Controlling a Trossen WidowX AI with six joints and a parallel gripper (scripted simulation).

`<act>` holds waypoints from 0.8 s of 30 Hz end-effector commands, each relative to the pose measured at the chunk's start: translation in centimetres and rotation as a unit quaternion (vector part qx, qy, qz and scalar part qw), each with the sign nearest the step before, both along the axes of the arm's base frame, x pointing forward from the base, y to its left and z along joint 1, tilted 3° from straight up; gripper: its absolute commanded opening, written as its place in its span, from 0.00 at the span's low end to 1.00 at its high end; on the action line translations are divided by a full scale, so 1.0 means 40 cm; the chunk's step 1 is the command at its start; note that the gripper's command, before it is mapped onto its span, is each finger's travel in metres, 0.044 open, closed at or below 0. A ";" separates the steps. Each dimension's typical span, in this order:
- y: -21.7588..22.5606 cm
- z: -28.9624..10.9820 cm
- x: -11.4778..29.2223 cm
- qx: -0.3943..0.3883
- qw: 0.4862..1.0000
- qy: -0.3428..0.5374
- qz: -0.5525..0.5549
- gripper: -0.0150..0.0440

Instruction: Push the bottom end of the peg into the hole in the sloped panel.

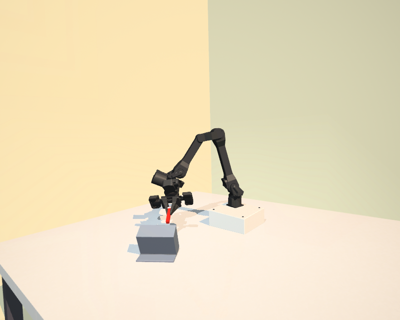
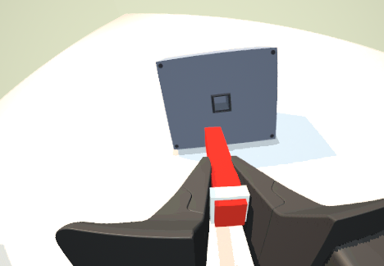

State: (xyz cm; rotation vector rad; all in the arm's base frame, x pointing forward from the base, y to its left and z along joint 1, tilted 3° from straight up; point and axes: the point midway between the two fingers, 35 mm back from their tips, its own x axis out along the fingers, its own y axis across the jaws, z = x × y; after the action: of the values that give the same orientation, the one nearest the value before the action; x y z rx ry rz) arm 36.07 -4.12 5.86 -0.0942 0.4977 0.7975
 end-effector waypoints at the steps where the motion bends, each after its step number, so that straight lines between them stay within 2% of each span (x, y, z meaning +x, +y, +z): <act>1: -0.015 0.002 -0.004 -0.001 1.000 -0.019 0.001 0.25; 24: 0.005 -0.021 0.036 -0.006 0.999 -0.041 0.000 0.25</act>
State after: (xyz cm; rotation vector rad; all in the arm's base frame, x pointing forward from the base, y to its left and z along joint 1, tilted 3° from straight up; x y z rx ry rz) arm 37.24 -4.12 5.24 -0.1348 0.4262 0.7901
